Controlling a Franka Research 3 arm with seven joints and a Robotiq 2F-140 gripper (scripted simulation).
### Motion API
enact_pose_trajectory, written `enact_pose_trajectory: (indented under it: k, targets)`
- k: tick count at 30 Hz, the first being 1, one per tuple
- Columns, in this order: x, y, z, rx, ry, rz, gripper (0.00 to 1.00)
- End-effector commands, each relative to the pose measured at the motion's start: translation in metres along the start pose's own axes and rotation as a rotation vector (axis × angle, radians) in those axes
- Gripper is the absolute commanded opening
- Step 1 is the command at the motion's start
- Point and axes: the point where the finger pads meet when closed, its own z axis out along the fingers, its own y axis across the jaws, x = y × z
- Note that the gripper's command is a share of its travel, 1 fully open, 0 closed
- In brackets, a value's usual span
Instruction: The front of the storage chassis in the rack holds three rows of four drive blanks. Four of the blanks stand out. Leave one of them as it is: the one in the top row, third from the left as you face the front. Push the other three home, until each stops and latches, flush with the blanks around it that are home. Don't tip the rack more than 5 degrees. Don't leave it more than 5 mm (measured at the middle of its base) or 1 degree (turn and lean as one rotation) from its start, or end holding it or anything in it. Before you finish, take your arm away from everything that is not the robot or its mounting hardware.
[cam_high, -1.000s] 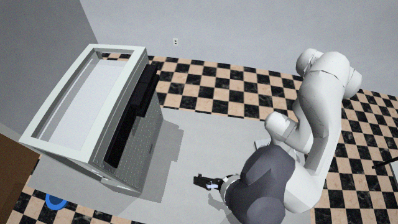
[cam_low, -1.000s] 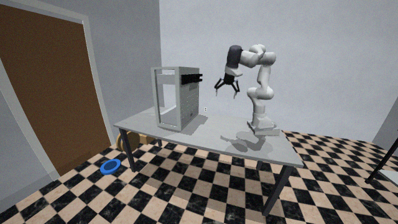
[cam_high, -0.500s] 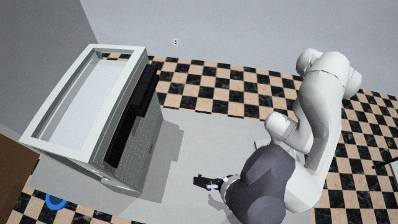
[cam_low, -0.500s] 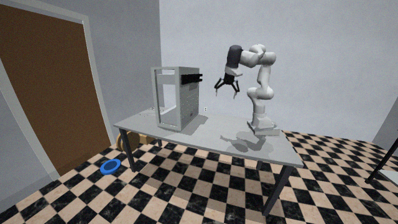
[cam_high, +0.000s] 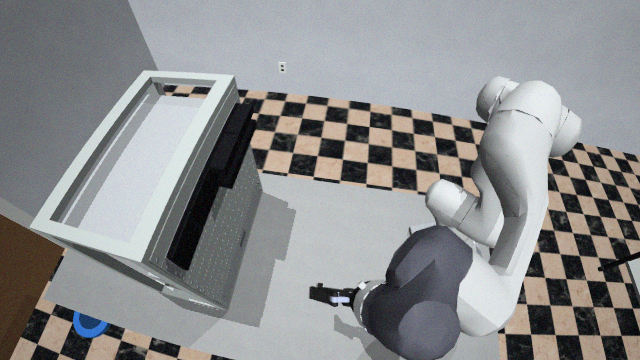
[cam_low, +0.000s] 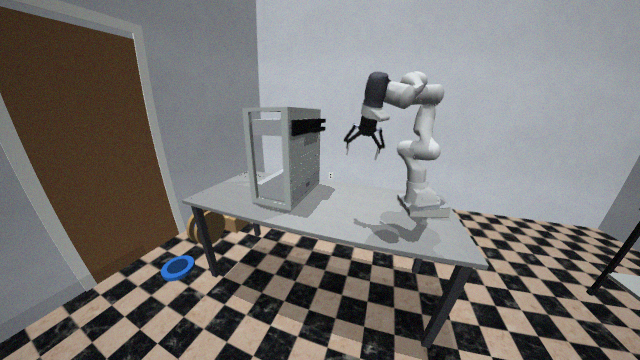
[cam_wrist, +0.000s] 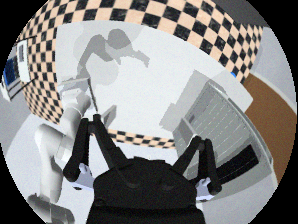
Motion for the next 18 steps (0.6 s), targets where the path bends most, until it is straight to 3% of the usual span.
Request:
enact_pose_trajectory:
  k: [1, 16, 18]
  targets:
    - [0.007, 0.003, -0.001, -0.008, 0.031, 0.02, 1.0]
    - [0.042, 0.018, -0.015, -0.036, 0.239, 0.111, 1.0]
    - [0.042, 0.018, -0.015, -0.036, 0.239, 0.111, 1.0]
